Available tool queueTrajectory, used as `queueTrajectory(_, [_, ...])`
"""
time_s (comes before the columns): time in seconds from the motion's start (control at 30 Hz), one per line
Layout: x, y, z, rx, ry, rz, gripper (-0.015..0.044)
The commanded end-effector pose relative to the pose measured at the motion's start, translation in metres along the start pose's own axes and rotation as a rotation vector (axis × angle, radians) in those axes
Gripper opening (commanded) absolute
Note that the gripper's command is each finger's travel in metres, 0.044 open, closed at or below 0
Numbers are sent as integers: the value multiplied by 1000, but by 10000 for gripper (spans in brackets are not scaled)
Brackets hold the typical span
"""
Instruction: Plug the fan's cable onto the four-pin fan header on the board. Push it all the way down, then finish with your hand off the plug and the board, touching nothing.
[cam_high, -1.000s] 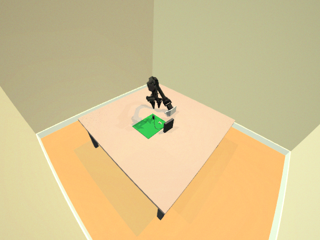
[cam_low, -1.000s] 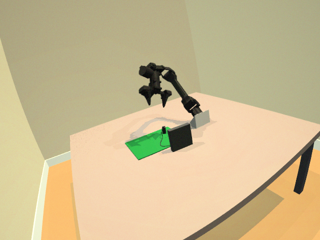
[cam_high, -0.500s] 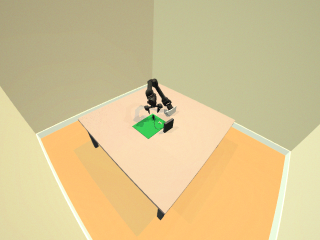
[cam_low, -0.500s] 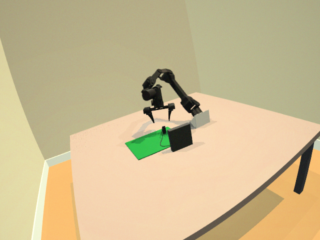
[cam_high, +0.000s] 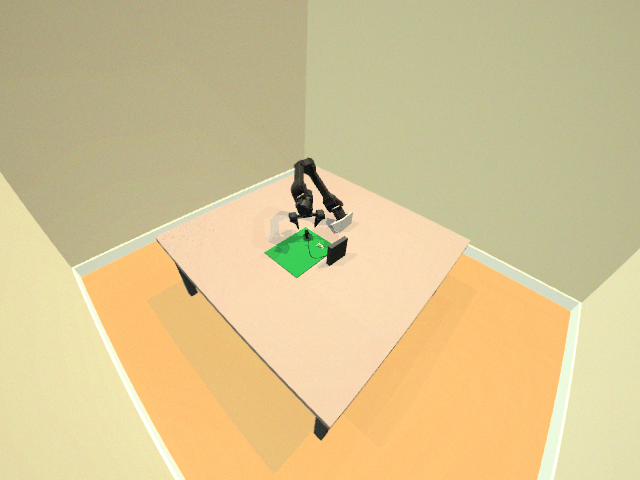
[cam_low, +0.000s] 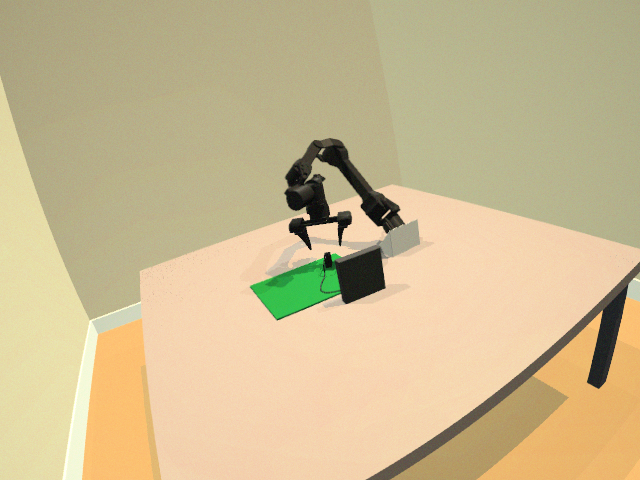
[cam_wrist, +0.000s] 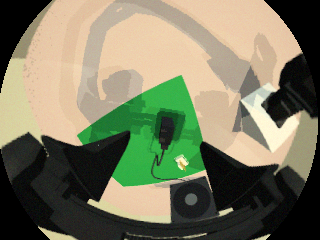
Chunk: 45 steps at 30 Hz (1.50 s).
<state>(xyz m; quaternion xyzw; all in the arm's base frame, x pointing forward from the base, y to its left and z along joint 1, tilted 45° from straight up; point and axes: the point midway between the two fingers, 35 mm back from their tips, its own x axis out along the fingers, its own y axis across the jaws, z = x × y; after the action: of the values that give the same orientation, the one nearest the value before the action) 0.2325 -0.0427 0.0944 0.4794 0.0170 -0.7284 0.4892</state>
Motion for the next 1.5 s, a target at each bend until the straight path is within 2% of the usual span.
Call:
queueTrajectory(0.0, [8,0,0,-5,-10,-2,440])
queueTrajectory(0.97, [48,-1,2,-4,-12,0,440])
queueTrajectory(1.47, [45,0,1,0,-7,-1,46])
